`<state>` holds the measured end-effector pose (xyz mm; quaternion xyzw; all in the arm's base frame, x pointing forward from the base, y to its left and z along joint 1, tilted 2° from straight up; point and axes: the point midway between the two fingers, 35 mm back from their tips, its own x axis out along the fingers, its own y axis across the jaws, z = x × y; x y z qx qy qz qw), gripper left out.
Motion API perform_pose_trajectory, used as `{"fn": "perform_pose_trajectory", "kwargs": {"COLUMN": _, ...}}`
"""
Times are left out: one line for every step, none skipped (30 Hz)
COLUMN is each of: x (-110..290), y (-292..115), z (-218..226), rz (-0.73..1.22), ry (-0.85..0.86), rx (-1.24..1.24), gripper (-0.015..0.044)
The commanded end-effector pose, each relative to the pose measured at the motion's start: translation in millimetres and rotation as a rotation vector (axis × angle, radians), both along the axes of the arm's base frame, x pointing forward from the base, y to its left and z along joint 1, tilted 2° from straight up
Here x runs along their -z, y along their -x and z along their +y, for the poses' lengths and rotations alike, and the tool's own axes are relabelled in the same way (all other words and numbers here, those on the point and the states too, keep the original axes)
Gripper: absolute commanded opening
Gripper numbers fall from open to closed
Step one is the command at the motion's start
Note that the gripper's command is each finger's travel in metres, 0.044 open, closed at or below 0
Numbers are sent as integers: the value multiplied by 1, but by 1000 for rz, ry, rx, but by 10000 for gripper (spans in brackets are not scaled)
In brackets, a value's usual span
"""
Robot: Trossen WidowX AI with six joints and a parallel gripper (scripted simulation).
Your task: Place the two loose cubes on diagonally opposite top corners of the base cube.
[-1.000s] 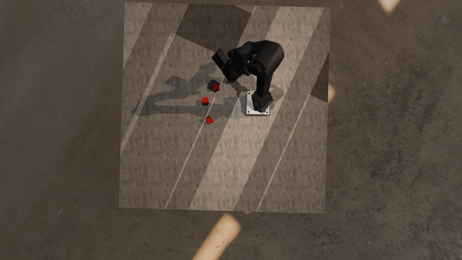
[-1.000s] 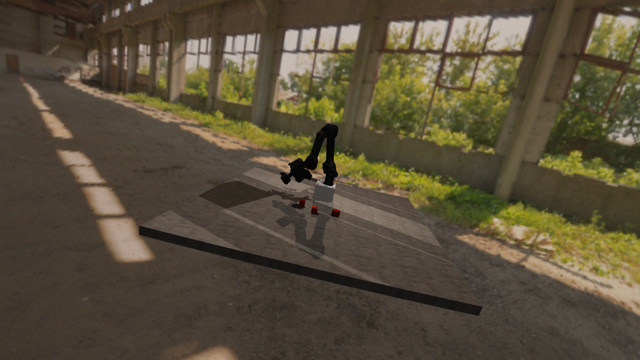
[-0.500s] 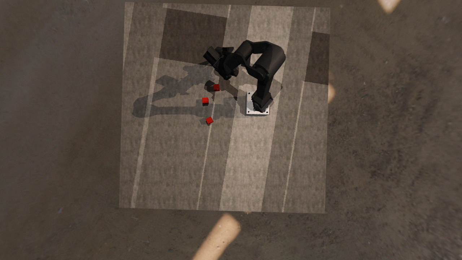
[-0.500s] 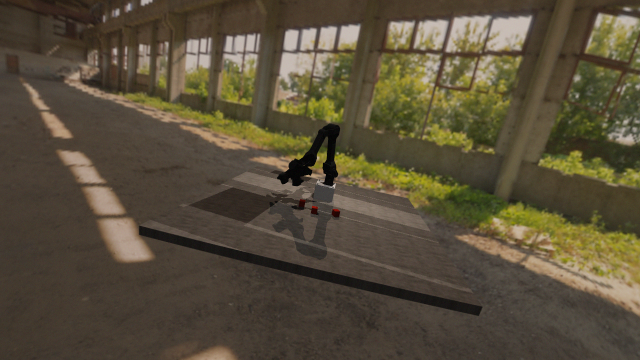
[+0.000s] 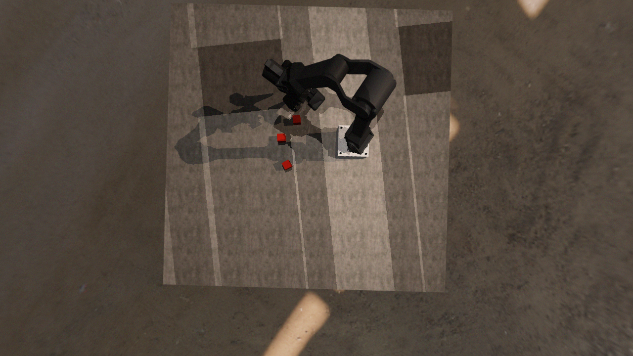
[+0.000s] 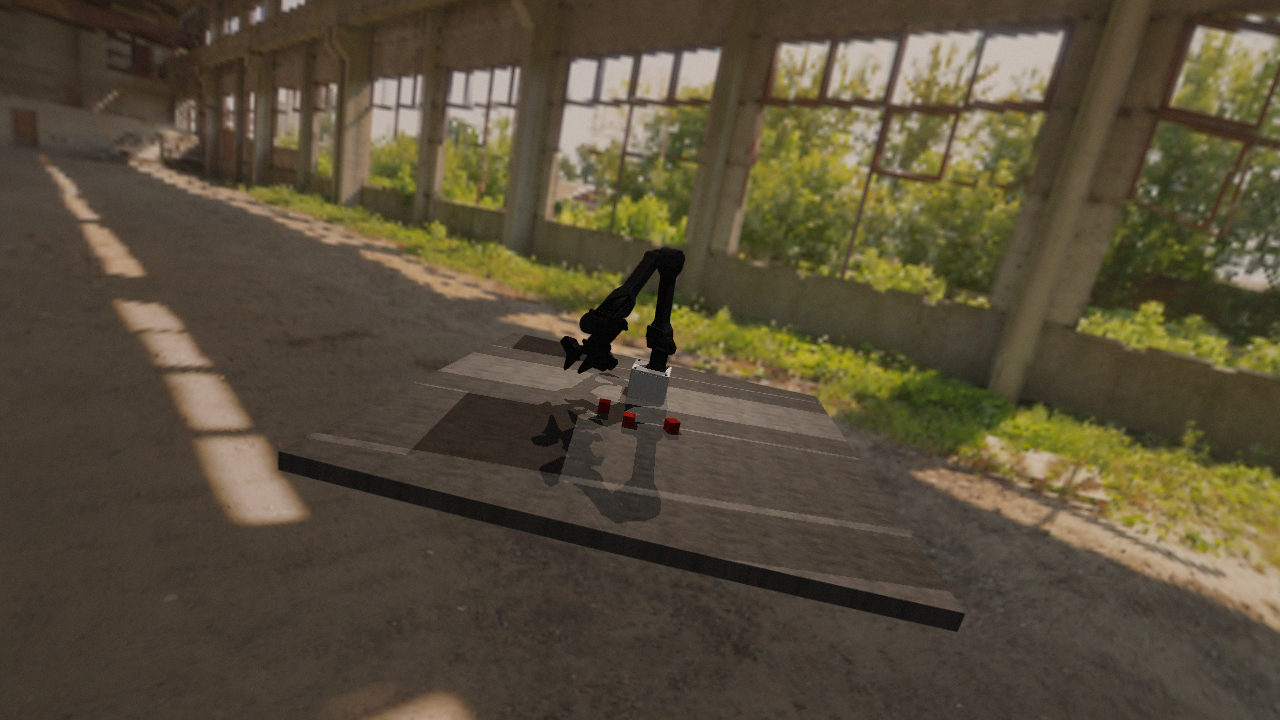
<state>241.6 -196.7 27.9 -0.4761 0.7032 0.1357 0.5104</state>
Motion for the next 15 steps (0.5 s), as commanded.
{"fn": "perform_pose_trajectory", "kwargs": {"x": -8, "y": -12, "z": 25, "rz": -121, "ry": -141, "rx": 138, "gripper": 265}}
{"fn": "perform_pose_trajectory", "kwargs": {"x": -10, "y": -14, "z": 31, "rz": -144, "ry": -178, "rx": 176, "gripper": 265}}
{"fn": "perform_pose_trajectory", "kwargs": {"x": -13, "y": -16, "z": 38, "rz": -166, "ry": -215, "rx": 216, "gripper": 265}}
{"fn": "perform_pose_trajectory", "kwargs": {"x": -15, "y": -18, "z": 45, "rz": -185, "ry": -252, "rx": 258, "gripper": 265}}
{"fn": "perform_pose_trajectory", "kwargs": {"x": -18, "y": -19, "z": 52, "rz": -202, "ry": -289, "rx": 301, "gripper": 265}}
{"fn": "perform_pose_trajectory", "kwargs": {"x": -21, "y": -21, "z": 59, "rz": -216, "ry": -326, "rx": 345, "gripper": 265}}
{"fn": "perform_pose_trajectory", "kwargs": {"x": -24, "y": -22, "z": 66, "rz": -229, "ry": -363, "rx": 390, "gripper": 265}}
{"fn": "perform_pose_trajectory", "kwargs": {"x": -28, "y": -23, "z": 73, "rz": -240, "ry": -399, "rx": 437, "gripper": 265}}
{"fn": "perform_pose_trajectory", "kwargs": {"x": -32, "y": -24, "z": 81, "rz": -248, "ry": -435, "rx": 485, "gripper": 265}}
{"fn": "perform_pose_trajectory", "kwargs": {"x": -36, "y": -24, "z": 88, "rz": -254, "ry": -470, "rx": 534, "gripper": 265}}
{"fn": "perform_pose_trajectory", "kwargs": {"x": -40, "y": -24, "z": 95, "rz": -258, "ry": -505, "rx": 584, "gripper": 265}}
{"fn": "perform_pose_trajectory", "kwargs": {"x": -44, "y": -25, "z": 102, "rz": -260, "ry": -533, "rx": 627, "gripper": 265}}
{"fn": "perform_pose_trajectory", "kwargs": {"x": -46, "y": -25, "z": 105, "rz": -260, "ry": -549, "rx": 653, "gripper": 265}}
{"fn": "perform_pose_trajectory", "kwargs": {"x": -47, "y": -25, "z": 107, "rz": -260, "ry": -555, "rx": 662, "gripper": 265}}
{"fn": "perform_pose_trajectory", "kwargs": {"x": -47, "y": -25, "z": 107, "rz": -260, "ry": -555, "rx": 662, "gripper": 265}}
